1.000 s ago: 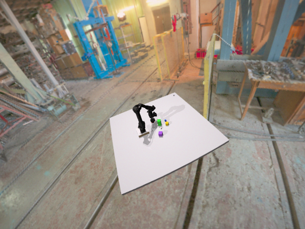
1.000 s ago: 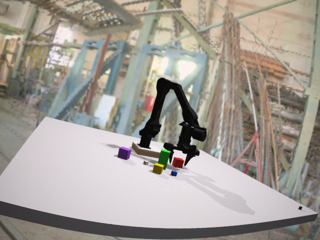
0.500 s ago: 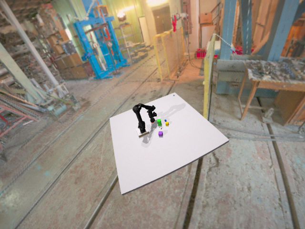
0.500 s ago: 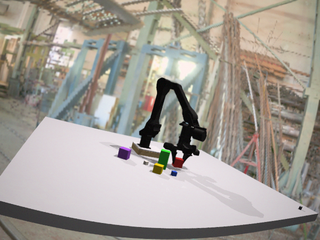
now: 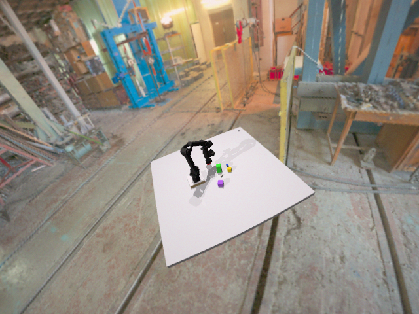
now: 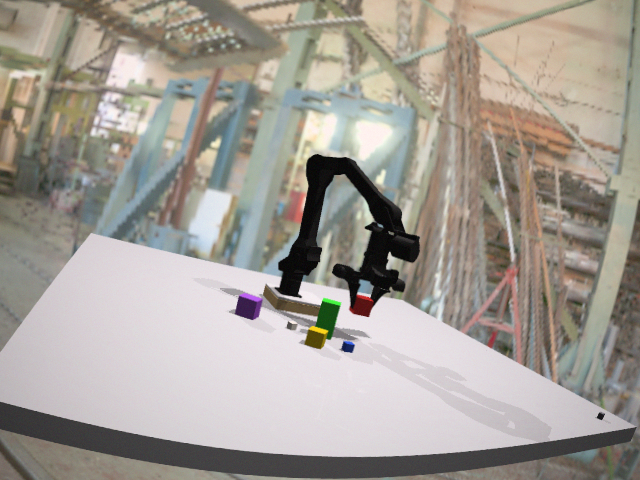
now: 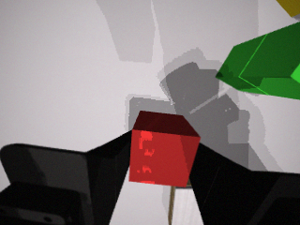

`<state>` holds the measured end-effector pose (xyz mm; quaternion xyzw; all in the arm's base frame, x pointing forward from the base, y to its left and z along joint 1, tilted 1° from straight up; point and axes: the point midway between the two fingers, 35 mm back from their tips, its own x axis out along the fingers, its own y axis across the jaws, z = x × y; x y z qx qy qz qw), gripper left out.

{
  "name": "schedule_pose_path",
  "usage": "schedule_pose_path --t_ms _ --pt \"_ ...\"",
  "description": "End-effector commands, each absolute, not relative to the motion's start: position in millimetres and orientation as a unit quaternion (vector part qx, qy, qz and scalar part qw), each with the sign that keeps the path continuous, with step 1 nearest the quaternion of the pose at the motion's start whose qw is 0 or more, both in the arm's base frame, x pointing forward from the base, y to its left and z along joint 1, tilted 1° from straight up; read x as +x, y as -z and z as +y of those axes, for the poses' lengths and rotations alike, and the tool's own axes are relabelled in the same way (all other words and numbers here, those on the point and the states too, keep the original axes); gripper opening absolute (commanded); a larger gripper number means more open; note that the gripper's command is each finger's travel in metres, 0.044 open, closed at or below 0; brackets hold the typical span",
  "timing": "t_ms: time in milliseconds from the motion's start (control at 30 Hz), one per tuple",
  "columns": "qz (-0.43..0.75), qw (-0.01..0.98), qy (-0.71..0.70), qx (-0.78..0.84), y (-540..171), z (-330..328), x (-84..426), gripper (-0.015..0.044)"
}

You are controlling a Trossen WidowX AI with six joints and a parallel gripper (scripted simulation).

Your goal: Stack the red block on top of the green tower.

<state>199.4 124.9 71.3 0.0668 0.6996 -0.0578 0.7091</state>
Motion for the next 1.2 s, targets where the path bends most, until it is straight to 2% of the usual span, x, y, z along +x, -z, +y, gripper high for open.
schedule_pose_path --t_ms 0,300,667,1167 --pt "0.696 0.712 0.052 0.070 -94.5 125.4 199.3 0.0000" --pt "0.696 0.712 0.052 0.070 -131.0 124.5 198.3 0.0000" --pt "0.696 0.713 0.052 0.071 -131.5 122.1 200.6 0.0000" --pt "0.690 0.718 0.055 0.074 -131.0 72.2 235.1 0.0000"
